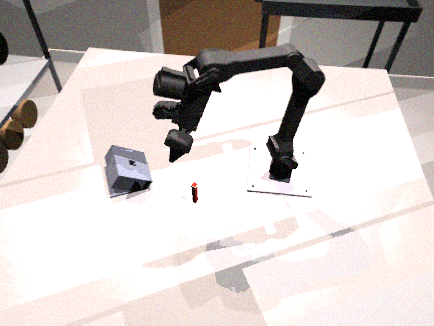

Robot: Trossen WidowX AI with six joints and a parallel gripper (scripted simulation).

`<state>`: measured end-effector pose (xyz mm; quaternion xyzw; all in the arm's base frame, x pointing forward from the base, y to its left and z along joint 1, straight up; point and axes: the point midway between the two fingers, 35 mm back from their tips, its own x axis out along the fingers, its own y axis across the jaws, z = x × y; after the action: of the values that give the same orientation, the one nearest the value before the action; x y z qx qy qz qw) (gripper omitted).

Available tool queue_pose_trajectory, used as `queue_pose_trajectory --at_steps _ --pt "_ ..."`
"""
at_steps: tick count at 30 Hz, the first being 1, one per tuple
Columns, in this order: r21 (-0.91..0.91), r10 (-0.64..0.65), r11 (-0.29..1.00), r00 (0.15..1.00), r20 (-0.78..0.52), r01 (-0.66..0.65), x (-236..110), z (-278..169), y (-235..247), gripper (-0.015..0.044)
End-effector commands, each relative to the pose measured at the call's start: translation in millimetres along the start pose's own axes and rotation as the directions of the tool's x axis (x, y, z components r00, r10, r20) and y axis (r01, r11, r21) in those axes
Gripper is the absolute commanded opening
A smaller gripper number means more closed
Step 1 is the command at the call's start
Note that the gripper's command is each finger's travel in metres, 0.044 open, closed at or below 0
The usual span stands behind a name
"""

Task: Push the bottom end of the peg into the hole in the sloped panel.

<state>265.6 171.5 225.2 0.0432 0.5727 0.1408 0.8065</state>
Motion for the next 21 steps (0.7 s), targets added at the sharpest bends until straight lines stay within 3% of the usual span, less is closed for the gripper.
queue_pose_trajectory --at_steps 1,16,21 --pt "0.083 -0.054 0.995 0.994 -0.094 0.061 24 -16 -2 0.044" --pt "0.287 -0.213 0.908 0.925 -0.314 0.306 73 -68 -7 0.044" --pt "0.292 -0.22 0.902 0.921 -0.321 0.318 76 -68 -6 0.044"
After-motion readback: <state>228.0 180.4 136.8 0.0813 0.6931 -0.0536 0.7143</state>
